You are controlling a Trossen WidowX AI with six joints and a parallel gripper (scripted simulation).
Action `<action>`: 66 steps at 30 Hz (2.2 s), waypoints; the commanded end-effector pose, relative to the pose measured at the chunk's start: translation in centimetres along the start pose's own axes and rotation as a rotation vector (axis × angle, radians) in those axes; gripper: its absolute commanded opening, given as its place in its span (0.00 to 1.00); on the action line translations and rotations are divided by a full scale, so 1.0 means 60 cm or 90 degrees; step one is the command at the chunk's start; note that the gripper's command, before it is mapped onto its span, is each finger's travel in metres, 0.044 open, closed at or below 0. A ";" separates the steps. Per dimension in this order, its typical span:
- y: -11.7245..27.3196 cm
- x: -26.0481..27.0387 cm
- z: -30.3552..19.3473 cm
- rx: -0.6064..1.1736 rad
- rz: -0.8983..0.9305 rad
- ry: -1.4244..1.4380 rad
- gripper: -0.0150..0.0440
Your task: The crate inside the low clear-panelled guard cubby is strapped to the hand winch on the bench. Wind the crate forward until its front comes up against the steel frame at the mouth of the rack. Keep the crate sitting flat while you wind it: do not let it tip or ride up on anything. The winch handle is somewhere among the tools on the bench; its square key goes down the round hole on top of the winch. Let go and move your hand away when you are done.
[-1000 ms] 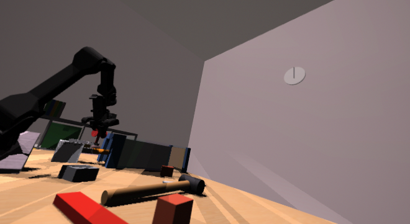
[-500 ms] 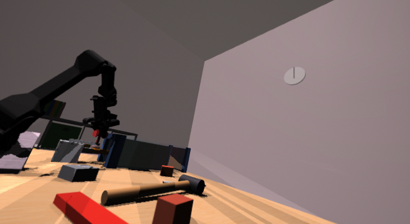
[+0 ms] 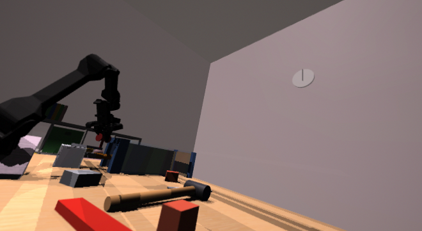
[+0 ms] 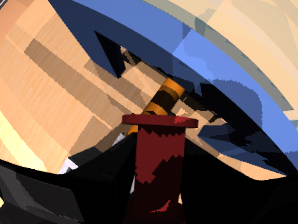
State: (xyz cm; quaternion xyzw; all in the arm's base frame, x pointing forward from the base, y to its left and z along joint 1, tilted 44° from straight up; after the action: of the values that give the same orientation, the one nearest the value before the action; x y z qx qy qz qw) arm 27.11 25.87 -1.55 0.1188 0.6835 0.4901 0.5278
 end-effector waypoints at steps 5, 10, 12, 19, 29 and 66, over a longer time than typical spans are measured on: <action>-0.009 0.026 0.013 -0.003 0.012 -0.005 0.25; -0.011 0.035 0.016 -0.003 0.012 -0.005 0.25; -0.011 0.039 0.018 -0.003 0.012 -0.005 0.25; -0.013 0.051 0.021 -0.004 0.012 -0.005 0.25; -0.014 0.070 0.026 -0.004 0.013 -0.006 0.25; -0.012 0.141 0.023 -0.005 0.015 -0.006 0.25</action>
State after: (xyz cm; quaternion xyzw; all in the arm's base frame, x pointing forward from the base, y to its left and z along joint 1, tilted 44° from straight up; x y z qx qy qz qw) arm 26.39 30.73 -5.87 0.1165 0.6758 0.4866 0.5412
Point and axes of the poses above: the point midway between the two fingers, 35 mm back from their tips, its own y axis back along the fingers, its own x axis across the jaws, z = x × y, the point moved 9 cm from there along y, back along the fingers, and after that the axes turned 3 degrees about -y, right-handed, at the moved point
